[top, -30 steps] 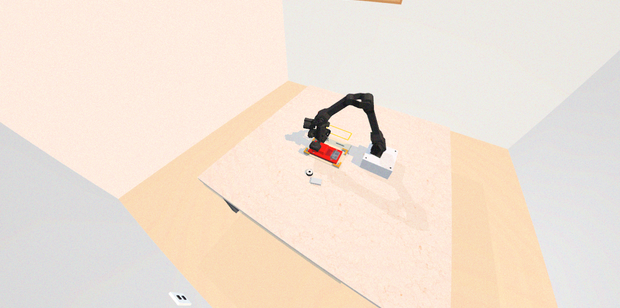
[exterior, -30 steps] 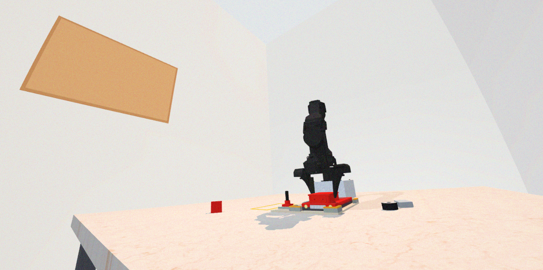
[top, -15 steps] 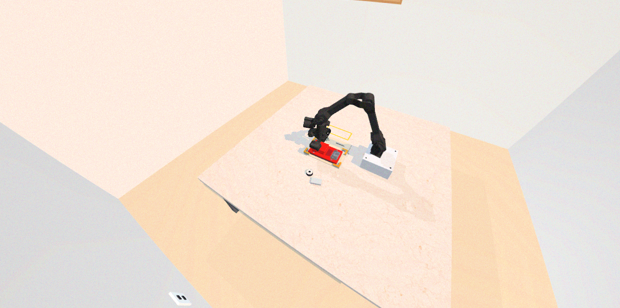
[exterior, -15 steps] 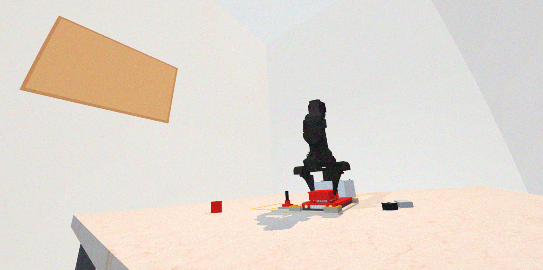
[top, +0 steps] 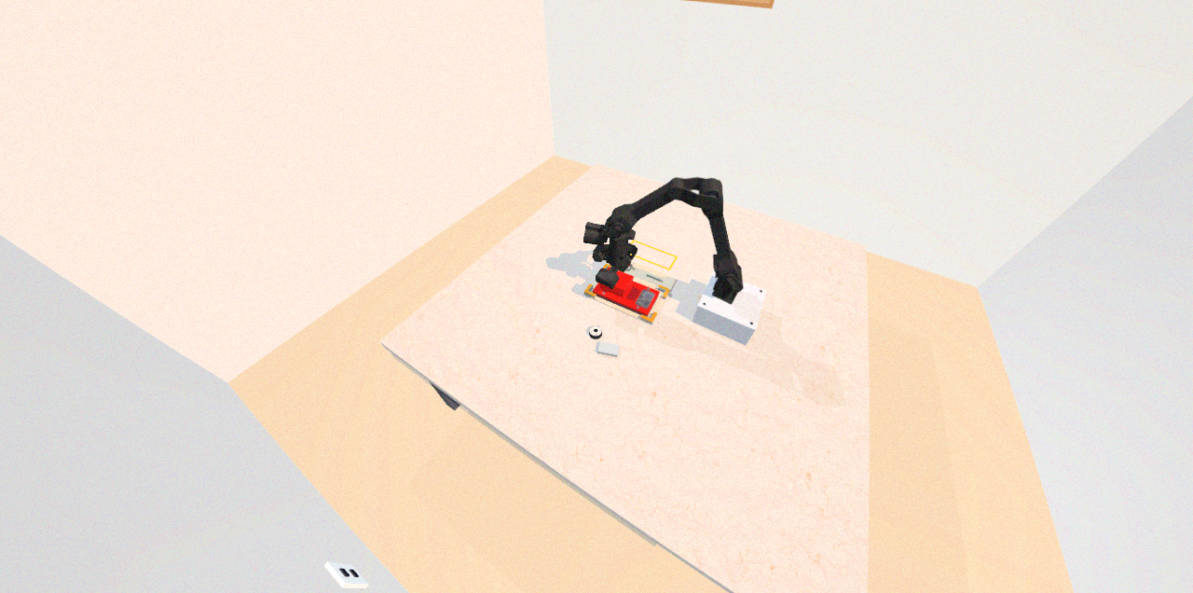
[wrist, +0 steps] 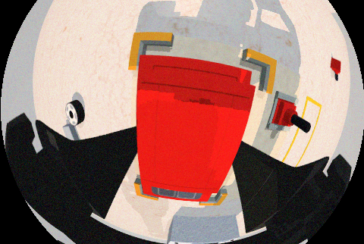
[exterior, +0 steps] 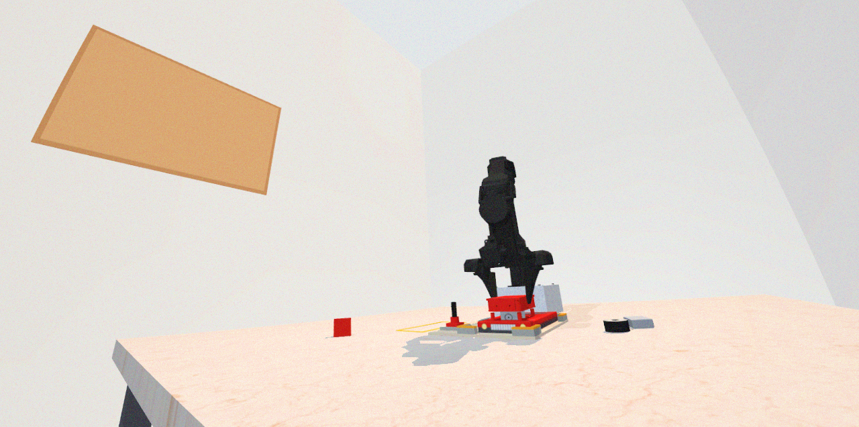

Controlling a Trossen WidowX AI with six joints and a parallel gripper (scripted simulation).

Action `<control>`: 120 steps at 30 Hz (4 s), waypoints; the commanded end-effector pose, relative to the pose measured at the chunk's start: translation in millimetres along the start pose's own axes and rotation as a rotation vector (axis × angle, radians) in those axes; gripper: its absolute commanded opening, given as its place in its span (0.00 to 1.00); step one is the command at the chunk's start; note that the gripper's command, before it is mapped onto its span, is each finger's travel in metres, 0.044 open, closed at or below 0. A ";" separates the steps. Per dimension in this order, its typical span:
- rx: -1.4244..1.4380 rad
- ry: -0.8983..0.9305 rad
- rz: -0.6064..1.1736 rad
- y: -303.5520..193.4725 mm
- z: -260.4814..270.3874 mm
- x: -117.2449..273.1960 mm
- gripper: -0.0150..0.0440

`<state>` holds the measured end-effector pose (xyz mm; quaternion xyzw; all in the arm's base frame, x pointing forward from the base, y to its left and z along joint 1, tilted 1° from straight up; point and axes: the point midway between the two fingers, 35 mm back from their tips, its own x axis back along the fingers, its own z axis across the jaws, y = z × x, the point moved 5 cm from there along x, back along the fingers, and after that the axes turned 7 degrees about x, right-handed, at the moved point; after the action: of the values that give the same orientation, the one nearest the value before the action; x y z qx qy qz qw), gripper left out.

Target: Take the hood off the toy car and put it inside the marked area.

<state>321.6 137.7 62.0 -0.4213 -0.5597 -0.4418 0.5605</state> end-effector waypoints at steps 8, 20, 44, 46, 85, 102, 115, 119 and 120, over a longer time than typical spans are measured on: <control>0.001 0.002 -0.011 1.7 0.2 10.5 0.25; 0.001 0.002 -0.011 1.4 0.4 53.8 0.25; -0.001 -0.007 -0.005 -4.8 -90.3 49.6 0.25; -0.001 -0.008 -0.005 -6.5 -98.9 50.0 0.25; 0.001 -0.020 -0.004 -66.4 -229.6 56.1 0.25; 0.001 -0.020 -0.004 -65.3 -230.6 44.0 0.25; 0.001 -0.020 -0.004 -64.7 -231.2 34.5 0.25; 0.001 -0.020 -0.004 -64.6 -231.3 31.5 0.25; 0.001 -0.020 -0.004 -64.6 -231.3 30.8 0.25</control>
<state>318.2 -103.1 90.0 -0.4241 -0.5661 -0.4406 0.5528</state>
